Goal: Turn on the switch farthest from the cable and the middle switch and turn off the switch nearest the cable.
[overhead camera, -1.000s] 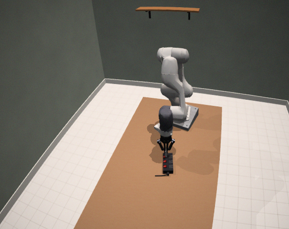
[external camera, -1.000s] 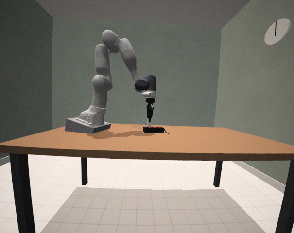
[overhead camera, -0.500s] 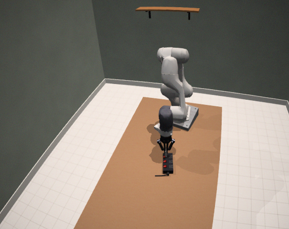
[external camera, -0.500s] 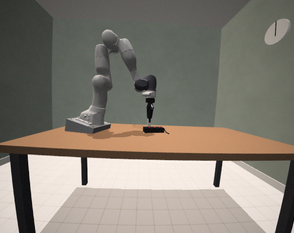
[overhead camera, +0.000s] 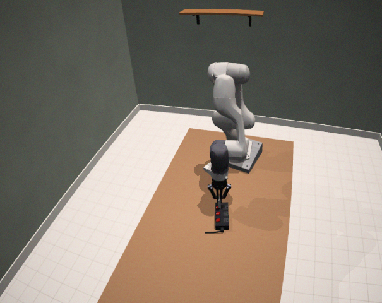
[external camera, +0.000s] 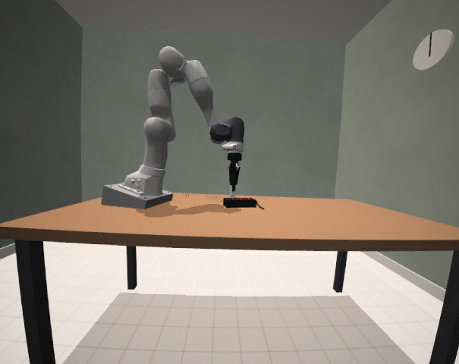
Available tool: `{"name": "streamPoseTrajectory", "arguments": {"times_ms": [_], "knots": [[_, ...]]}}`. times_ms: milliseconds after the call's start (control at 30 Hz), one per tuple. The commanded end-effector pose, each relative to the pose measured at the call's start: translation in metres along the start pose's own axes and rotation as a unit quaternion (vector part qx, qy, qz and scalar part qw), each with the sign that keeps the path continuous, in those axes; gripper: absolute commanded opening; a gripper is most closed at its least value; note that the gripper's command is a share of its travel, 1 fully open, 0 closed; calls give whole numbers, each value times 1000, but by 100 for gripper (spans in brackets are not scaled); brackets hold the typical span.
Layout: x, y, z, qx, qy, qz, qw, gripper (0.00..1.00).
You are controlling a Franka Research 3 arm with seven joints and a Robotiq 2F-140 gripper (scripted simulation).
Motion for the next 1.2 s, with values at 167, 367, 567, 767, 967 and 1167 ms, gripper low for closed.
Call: {"name": "streamPoseTrajectory", "arguments": {"times_ms": [167,367,567,767,967,1167], "knots": [[0,0,-1,-1,1,1,1000,0],[0,0,-1,-1,1,1,1000,0],[0,2,-1,-1,1,1,1000,0],[0,5,-1,-1,1,1,1000,0],[0,7,-1,-1,1,1,1000,0],[0,9,-1,-1,1,1,1000,0]]}}
Point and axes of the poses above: the point where the finger pads meet when closed, its own y axis out along the fingers, its own x axis across the jaws, z = x × y, the point moved 7 cm from there along -y, back along the fingers, and after that the axes turned 3 degrees about y, right-handed, at the moved point
